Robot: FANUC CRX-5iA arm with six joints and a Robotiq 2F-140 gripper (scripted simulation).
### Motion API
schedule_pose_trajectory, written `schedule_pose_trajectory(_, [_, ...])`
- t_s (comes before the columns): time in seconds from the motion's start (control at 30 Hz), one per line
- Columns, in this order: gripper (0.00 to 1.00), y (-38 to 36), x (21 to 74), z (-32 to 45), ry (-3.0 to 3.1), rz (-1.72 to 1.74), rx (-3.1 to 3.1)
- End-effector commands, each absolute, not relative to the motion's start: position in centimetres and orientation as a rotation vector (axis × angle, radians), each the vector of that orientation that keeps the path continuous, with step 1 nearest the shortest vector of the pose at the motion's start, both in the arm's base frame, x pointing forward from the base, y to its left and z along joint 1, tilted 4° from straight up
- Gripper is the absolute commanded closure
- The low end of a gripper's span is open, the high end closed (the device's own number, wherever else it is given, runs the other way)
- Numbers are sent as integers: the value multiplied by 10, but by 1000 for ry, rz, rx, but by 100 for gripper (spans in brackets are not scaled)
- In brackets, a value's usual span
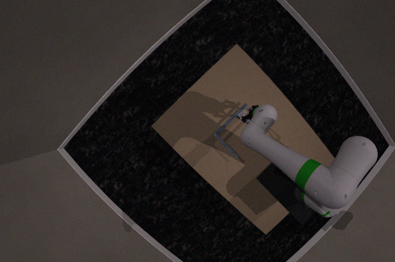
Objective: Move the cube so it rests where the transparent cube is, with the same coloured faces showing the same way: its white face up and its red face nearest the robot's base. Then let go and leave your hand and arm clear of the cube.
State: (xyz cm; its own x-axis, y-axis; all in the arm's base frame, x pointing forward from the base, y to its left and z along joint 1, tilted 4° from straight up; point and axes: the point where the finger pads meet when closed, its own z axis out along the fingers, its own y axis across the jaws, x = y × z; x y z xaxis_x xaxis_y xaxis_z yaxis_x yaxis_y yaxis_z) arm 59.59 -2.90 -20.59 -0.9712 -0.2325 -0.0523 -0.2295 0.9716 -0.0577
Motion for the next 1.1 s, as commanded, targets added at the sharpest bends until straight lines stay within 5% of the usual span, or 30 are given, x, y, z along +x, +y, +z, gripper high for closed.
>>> schedule_pose_trajectory(0.0, [59, -30, 595, -207, 3065, -73, -317])
schedule_pose_trajectory(1.07, [59, -32, 593, -209, 3076, -59, -206])
